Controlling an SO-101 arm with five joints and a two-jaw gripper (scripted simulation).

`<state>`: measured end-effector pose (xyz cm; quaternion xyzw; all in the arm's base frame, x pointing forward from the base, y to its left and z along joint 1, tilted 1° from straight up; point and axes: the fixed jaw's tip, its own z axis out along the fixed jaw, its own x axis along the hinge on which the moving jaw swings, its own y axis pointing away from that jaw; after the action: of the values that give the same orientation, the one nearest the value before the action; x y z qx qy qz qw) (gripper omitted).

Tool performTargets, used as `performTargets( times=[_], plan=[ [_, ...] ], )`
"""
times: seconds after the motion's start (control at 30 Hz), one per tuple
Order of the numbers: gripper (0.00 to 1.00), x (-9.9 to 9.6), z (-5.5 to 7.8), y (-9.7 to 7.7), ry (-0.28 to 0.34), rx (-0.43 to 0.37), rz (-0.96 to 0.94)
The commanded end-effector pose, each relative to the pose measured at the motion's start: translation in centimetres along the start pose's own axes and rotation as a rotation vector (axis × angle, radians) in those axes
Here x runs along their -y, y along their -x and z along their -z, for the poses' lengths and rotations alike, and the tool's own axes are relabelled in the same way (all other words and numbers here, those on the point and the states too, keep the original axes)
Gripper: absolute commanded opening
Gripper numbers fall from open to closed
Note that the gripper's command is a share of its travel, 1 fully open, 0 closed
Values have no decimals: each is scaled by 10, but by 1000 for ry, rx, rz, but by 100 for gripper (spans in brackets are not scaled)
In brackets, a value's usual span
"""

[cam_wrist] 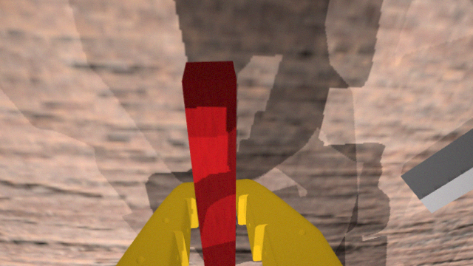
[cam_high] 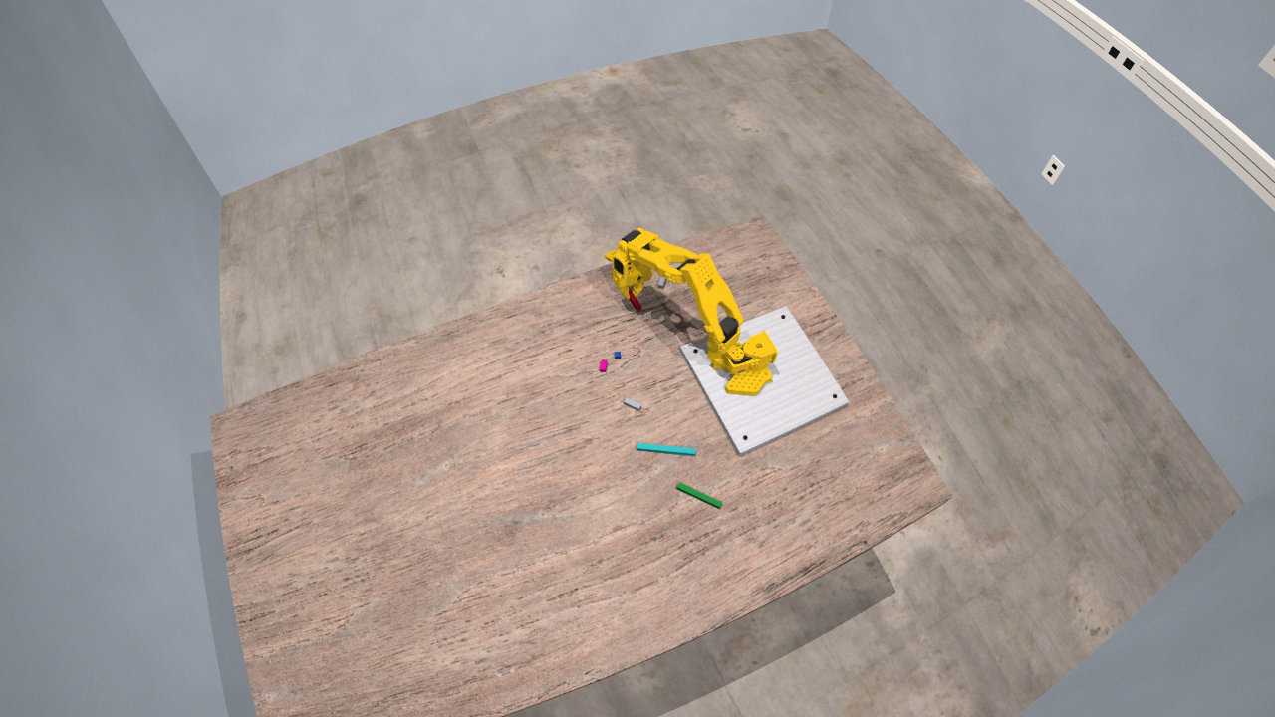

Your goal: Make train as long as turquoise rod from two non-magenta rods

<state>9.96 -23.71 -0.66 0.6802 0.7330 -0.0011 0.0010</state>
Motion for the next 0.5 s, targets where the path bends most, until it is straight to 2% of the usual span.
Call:
performTargets(
  times=[0.0,0.27,0.47],
  plan=[
    [0,3,-6,-4,-7,-28,-1],
    [0,3,-4,-4,-7,-28,-1],
    [0,4,5,-3,-7,-29,-1]
  ],
)
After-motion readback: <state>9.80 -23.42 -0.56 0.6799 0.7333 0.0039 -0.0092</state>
